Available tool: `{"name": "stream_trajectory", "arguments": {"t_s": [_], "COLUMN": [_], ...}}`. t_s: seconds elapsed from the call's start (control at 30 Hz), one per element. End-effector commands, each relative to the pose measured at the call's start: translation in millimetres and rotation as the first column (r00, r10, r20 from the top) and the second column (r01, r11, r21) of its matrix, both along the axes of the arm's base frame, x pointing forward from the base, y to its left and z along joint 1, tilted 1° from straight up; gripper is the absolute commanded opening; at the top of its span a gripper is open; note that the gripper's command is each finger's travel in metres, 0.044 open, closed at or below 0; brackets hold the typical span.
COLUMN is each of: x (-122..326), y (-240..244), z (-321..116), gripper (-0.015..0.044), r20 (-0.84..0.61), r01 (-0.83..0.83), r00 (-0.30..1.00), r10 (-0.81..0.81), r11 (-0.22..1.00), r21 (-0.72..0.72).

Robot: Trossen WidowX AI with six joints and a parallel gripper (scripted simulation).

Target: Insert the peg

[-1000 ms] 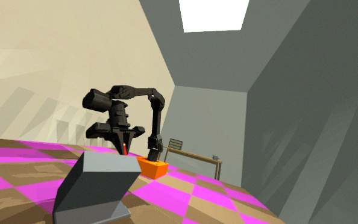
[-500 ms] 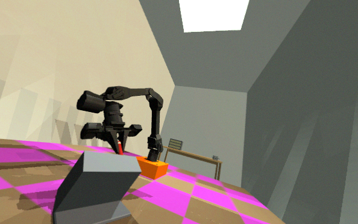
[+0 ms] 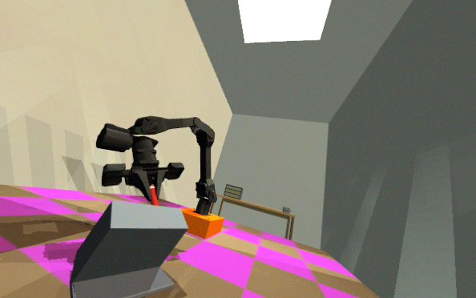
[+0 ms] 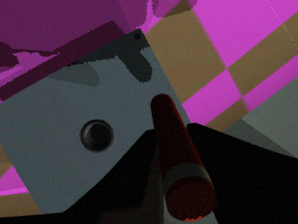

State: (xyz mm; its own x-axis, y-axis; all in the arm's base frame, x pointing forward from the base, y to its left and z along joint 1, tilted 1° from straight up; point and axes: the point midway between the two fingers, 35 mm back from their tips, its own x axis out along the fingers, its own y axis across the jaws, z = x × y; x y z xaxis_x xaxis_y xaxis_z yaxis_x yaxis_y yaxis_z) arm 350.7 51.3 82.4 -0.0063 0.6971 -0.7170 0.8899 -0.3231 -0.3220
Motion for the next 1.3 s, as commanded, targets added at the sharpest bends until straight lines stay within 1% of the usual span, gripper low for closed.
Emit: {"name": "stream_trajectory", "arguments": {"t_s": [0.0, 0.63, 1.27], "x": [0.6, 6.9, 11.9], "y": [-4.1, -28.3, -54.5], "z": [0.0, 3.7, 8.1], "gripper": [0.0000, 0.0000, 0.0000], "r20": [-0.022, -0.104, -0.196], "r01": [0.037, 0.212, 0.380], "r00": [0.999, 0.974, 0.918], "r10": [-0.037, -0.201, -0.344], "r11": [0.999, 0.971, 0.904], "r21": [0.022, 0.113, 0.196]}}
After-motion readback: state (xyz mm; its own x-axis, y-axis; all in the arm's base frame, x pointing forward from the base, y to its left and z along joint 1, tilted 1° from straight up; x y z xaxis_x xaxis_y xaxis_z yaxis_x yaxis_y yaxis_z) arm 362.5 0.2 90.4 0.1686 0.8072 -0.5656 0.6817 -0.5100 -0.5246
